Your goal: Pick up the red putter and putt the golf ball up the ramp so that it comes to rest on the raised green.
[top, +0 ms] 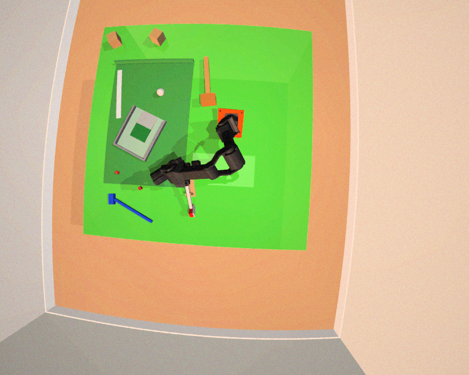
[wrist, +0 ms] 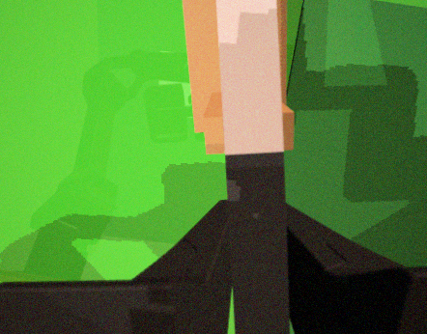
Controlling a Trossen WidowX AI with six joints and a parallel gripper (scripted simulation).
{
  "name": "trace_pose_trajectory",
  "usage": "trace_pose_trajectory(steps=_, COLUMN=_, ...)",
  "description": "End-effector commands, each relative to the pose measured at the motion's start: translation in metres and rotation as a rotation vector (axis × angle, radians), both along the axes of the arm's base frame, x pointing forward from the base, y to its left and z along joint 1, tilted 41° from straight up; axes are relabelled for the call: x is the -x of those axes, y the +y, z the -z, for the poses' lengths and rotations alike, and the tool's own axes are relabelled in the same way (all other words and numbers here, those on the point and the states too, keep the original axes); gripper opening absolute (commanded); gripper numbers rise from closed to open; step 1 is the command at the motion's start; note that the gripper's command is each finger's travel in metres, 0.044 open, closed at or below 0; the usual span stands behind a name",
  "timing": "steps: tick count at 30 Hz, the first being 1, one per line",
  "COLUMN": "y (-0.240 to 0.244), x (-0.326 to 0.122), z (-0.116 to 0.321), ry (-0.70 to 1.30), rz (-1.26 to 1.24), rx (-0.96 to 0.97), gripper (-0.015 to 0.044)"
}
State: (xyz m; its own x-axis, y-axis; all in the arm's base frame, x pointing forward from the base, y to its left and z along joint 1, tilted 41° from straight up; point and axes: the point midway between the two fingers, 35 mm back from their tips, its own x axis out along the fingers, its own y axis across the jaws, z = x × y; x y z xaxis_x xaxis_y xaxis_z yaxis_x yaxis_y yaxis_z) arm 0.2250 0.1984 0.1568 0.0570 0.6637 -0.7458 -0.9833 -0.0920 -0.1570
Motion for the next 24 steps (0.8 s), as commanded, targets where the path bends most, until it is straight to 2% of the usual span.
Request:
trace_pose_trajectory(steps=1, y=-0.005, x=-0.002, z=-0.007, ry=-0.007, rz=0.000, rx=-0.001, gripper=0.0000)
trace_pose_trajectory(steps=17, y=-0.064, x=0.005, z=-0.073, ry=-0.004, rz=0.001, rx=0.002, gripper=0.0000)
trace_pose_trajectory(steps=24, y=-0.073, x=-0.009, z=-0.057, ry=0.058, rz=0.075, rx=0.023, gripper=0.0000)
